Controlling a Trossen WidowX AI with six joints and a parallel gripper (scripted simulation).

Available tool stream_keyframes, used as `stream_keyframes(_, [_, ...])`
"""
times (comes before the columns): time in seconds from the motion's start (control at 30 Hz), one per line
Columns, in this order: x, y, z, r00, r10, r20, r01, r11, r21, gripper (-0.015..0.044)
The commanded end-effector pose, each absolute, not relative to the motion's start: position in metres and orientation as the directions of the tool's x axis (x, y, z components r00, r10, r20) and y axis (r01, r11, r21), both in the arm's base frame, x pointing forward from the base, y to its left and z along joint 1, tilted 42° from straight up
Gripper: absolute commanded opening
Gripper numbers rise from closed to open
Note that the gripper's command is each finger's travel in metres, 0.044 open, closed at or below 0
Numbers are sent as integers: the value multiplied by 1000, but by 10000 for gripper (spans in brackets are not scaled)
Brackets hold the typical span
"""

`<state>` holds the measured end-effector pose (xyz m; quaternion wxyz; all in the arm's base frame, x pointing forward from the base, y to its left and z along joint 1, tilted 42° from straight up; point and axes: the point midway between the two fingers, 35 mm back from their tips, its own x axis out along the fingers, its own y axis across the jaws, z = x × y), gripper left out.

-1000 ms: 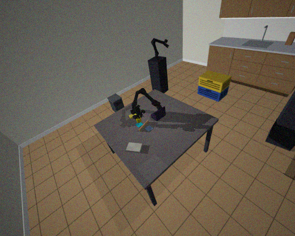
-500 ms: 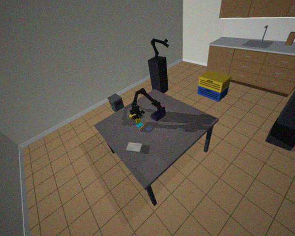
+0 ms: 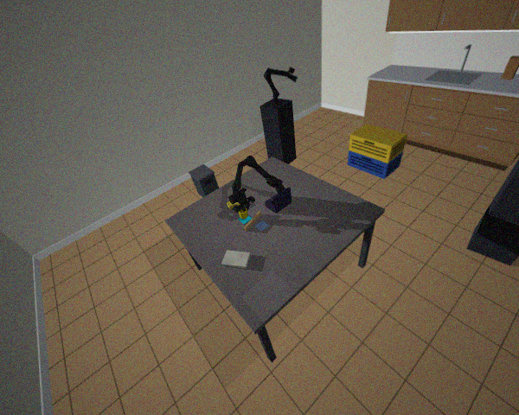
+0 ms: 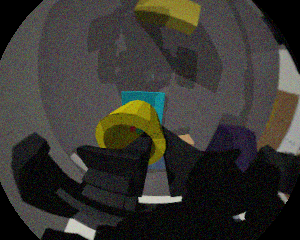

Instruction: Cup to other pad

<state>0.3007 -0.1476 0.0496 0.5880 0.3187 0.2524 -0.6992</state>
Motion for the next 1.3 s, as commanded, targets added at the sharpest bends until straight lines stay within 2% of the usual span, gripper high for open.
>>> stream_keyframes(0.0, [298, -153, 43, -112, -664, -739, 984, -178, 11, 0])
stream_keyframes(0.87, [297, -163, 34, -108, -663, -741, 983, -182, 20, 0])
stream_keyframes(1.07, [297, -163, 34, -108, -663, -741, 983, -182, 20, 146])
stream_keyframes(1.27, [297, -162, 34, -108, -663, -741, 983, -182, 20, 146])
